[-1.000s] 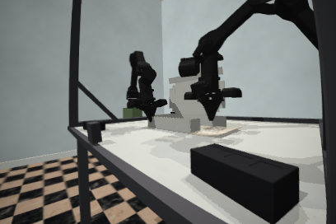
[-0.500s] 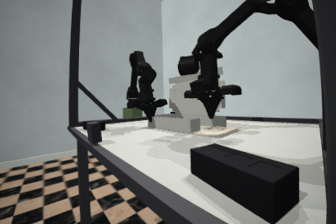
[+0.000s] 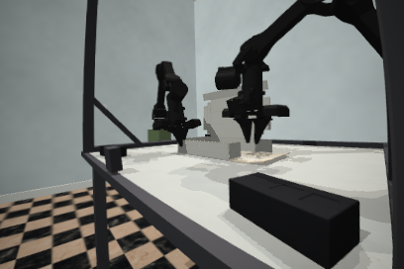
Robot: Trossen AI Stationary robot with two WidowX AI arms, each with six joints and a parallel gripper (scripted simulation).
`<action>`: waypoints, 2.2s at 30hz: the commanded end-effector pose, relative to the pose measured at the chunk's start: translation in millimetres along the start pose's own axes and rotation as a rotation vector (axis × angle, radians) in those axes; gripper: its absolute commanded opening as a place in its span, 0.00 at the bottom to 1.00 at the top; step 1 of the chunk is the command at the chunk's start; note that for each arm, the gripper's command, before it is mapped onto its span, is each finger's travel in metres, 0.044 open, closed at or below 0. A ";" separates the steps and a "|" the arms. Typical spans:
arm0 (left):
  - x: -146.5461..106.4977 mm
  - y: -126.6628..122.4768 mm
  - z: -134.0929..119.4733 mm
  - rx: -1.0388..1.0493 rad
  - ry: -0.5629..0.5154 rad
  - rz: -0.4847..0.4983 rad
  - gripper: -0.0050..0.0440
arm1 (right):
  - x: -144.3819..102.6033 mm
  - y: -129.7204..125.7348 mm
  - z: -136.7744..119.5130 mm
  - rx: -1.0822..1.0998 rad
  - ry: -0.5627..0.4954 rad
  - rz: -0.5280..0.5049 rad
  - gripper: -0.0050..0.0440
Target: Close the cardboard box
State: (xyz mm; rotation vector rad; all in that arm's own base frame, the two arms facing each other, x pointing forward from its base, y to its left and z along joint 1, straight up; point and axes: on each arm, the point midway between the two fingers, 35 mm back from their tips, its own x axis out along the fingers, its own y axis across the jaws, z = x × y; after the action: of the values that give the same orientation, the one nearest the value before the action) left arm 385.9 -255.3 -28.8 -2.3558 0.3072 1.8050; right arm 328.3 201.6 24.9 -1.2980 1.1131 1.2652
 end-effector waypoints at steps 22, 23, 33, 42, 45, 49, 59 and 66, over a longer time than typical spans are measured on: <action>-11.0 3.0 -8.9 0.002 0.032 0.015 0.11 | -1.6 9.7 -17.0 0.711 -0.252 -0.415 0.41; -11.0 3.0 -8.9 0.002 0.032 0.015 0.11 | -1.8 10.7 -17.9 0.737 -0.268 -0.427 0.41; -11.0 3.0 -8.9 0.002 0.031 0.015 0.11 | -9.6 13.7 -25.4 0.938 -0.419 -0.532 0.41; -11.0 3.0 -8.9 0.002 0.031 0.015 0.11 | 4.0 34.3 -98.0 1.384 -0.534 -0.598 0.41; -11.0 3.0 -8.9 0.002 0.031 0.015 0.11 | 4.6 36.6 -101.8 1.413 -0.549 -0.604 0.41; -11.0 3.0 -8.9 0.002 0.031 0.015 0.11 | 6.0 43.1 -111.5 1.489 -0.590 -0.618 0.41; -11.0 3.0 -8.9 0.002 0.031 0.015 0.11 | 14.6 44.0 -112.5 1.498 -0.595 -0.620 0.41; -11.0 3.0 -8.9 0.002 0.031 0.015 0.11 | 28.5 45.2 -112.5 1.498 -0.595 -0.619 0.41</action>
State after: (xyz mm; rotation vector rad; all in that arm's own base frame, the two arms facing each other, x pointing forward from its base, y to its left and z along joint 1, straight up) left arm 385.9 -255.4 -28.8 -2.3558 0.3073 1.8049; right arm 297.0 85.8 0.5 -0.0366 0.7568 0.0933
